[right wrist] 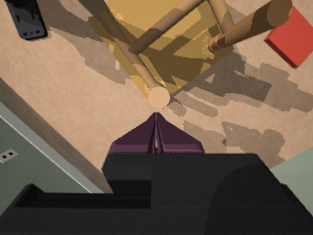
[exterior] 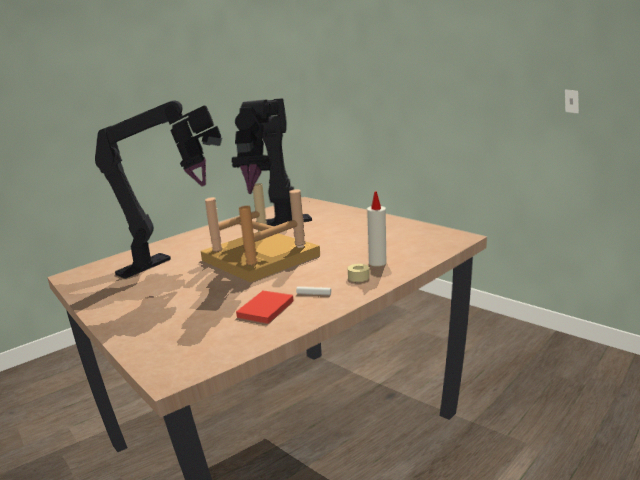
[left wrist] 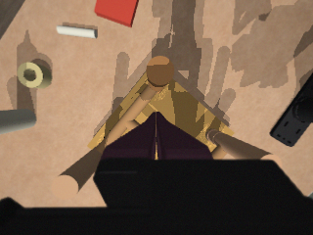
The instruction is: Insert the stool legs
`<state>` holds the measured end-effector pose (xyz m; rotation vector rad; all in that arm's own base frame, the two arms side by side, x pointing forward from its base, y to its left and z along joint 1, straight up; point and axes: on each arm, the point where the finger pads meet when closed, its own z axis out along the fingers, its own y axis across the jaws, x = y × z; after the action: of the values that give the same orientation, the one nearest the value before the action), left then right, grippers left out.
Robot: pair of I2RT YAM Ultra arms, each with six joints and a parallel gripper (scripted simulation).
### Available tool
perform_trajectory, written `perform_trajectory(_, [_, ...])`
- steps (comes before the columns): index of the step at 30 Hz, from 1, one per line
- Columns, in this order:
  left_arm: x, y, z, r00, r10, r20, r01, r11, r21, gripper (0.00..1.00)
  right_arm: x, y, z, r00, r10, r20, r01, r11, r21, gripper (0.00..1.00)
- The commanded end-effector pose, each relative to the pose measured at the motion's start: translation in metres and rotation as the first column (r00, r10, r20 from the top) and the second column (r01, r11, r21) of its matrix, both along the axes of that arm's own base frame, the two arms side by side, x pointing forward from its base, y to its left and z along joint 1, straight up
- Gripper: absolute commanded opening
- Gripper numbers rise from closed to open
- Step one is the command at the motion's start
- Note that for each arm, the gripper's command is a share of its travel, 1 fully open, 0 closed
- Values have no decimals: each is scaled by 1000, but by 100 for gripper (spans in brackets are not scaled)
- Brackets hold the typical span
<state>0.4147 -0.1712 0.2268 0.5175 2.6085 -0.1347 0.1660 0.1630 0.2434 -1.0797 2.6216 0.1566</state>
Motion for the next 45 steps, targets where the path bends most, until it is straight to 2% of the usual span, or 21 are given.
perform_trajectory(1, [3, 6, 5, 1000, 11, 6, -11, 1000, -2, 0, -7, -7, 14, 1000, 0, -18, 0, 1000, -28, 0])
perform_trajectory(3, [3, 6, 5, 1000, 11, 6, -11, 1000, -2, 0, -5, -5, 15, 1000, -3, 20, 2, 1000, 14, 0])
perform_trajectory(5, [3, 6, 5, 1000, 11, 6, -11, 1000, -2, 0, -9, -9, 5, 1000, -2, 2, 2, 1000, -6, 0])
perform_trajectory(9, [3, 6, 5, 1000, 11, 6, -11, 1000, -2, 0, -3, -3, 16, 1000, 0, 22, 0, 1000, 15, 0])
perform_trajectory(14, [3, 6, 5, 1000, 11, 6, -11, 1000, -2, 0, -4, -4, 14, 1000, 0, 17, -1, 1000, 9, 0])
perform_trajectory(15, [-4, 8, 45, 995, 11, 96, -7, 999, -38, 0, -4, -4, 14, 1000, 0, 17, -1, 1000, 9, 0])
perform_trajectory(16, [-14, 12, 20, 999, 9, 33, -9, 1000, -13, 0, -4, -4, 14, 1000, 0, 17, -1, 1000, 9, 0])
perform_trajectory(19, [-28, 18, 46, 996, 11, 88, -8, 999, -35, 0, -4, -4, 13, 1000, 0, 16, -1, 1000, 8, 0])
perform_trajectory(22, [-43, 25, 49, 995, 14, 96, -10, 999, -38, 0, -4, -4, 13, 1000, 0, 14, -1, 1000, 7, 0])
perform_trajectory(26, [-71, 36, 81, 984, 17, 176, -5, 997, -71, 0, -4, -3, 12, 1000, 0, 13, -1, 1000, 5, 0])
perform_trajectory(28, [-71, 36, 81, 984, 17, 176, -5, 997, -71, 0, -4, -3, 12, 1000, 0, 13, -1, 1000, 5, 0])
perform_trajectory(33, [-115, 53, 110, 962, 26, 270, 4, 994, -109, 0, -4, -3, 11, 1000, 1, 10, -1, 1000, 2, 0])
perform_trajectory(34, [-124, 42, 95, 974, -21, 224, 44, 994, -97, 0, 15, 7, 8, 999, -22, 24, 22, 1000, 13, 0])
perform_trajectory(35, [-137, 41, 67, 992, -45, 119, 53, 997, -60, 0, 40, 29, 12, 996, -31, 80, 26, 997, 70, 0])
perform_trajectory(36, [-152, 46, 66, 995, -45, 94, 50, 997, -52, 0, 51, 43, 16, 994, -29, 104, 17, 993, 115, 0])
perform_trajectory(37, [-165, 55, 82, 989, -38, 146, 46, 997, -55, 0, 52, 44, 23, 993, -30, 116, 15, 991, 132, 0])
perform_trajectory(43, [-221, 66, 55, 994, -102, 31, 102, 995, -3, 0, 106, 85, 27, 979, -60, 196, 17, 977, 213, 0])
perform_trajectory(45, [-221, 66, 55, 994, -102, 31, 102, 995, -3, 0, 106, 85, 27, 979, -60, 196, 17, 977, 213, 0])
